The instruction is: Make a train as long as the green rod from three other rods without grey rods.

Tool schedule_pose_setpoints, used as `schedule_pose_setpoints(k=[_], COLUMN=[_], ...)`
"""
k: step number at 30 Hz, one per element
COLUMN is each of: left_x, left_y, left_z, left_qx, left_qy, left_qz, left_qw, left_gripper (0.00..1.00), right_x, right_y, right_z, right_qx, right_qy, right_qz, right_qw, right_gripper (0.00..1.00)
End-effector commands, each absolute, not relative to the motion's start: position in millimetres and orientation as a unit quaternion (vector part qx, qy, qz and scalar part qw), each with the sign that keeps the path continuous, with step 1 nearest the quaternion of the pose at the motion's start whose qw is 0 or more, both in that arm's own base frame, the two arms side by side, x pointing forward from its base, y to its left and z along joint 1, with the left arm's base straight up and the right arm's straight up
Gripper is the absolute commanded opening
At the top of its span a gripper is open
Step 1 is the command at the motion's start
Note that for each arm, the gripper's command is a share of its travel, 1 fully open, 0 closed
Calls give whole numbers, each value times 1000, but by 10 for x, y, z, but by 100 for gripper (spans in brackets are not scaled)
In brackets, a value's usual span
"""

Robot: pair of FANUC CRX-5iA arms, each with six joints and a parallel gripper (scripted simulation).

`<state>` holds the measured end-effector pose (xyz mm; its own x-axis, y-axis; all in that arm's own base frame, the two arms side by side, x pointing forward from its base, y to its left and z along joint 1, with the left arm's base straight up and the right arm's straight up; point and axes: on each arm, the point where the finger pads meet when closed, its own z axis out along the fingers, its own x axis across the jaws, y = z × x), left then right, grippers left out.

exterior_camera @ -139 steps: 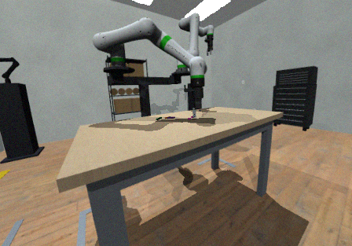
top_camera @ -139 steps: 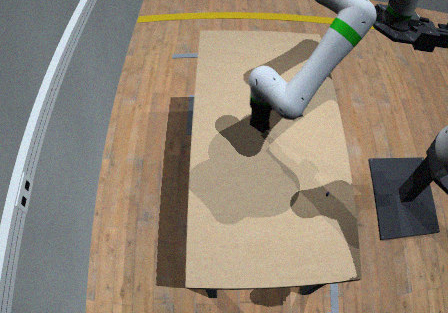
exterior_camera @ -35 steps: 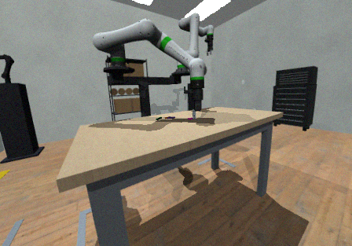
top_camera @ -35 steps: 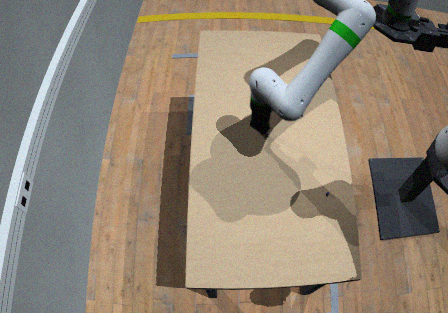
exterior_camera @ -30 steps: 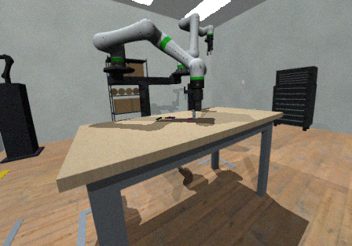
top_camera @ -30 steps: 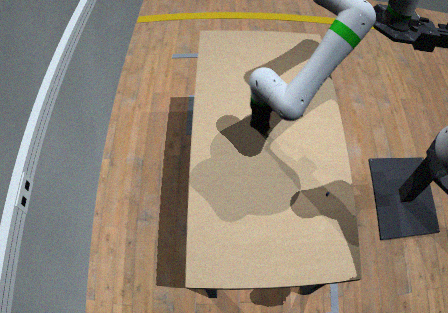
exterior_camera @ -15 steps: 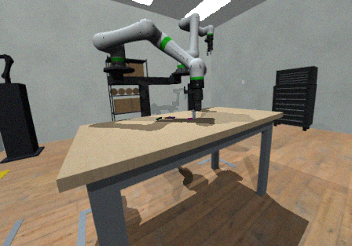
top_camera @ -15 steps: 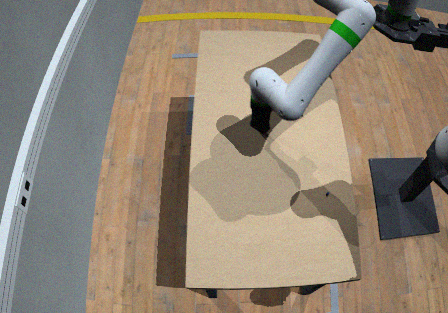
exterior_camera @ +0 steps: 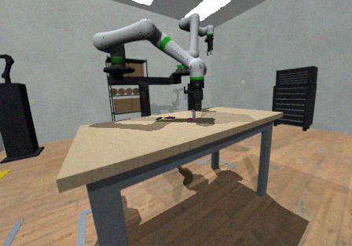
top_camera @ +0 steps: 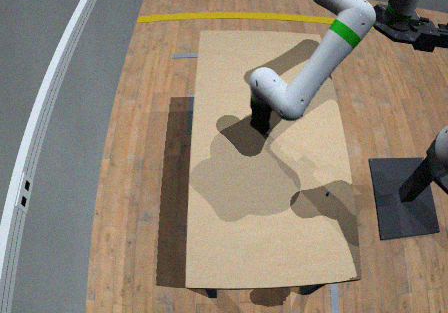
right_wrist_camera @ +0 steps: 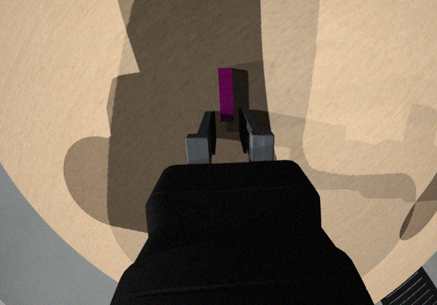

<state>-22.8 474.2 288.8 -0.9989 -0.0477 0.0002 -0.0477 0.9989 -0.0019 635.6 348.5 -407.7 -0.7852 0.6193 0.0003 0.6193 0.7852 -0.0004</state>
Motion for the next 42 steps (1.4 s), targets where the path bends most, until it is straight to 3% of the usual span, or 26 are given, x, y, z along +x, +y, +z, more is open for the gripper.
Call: schedule_pose_setpoints(k=[1,3,19,42], left_x=[-226,-226,-226,-226], left_y=[4745,4745,4745,4745], left_z=[2897,2897,2897,2897], left_qx=[24,24,24,24], left_qy=[-1000,-1000,-1000,-1000], left_qz=[0,0,0,0], left_qw=[0,0,0,0], left_gripper=[100,100,100,100], right_x=[6368,6368,6367,6367], right_y=[3492,3492,3492,3491], right_z=[-4064,-4064,-4016,-3172], right_qx=[-328,-328,-328,-328], right_qy=[-945,-945,-945,-945], right_qz=[-1,-1,-1,-1], right_qw=[-1,-1,-1,-1], right_gripper=[48,54,54,54])
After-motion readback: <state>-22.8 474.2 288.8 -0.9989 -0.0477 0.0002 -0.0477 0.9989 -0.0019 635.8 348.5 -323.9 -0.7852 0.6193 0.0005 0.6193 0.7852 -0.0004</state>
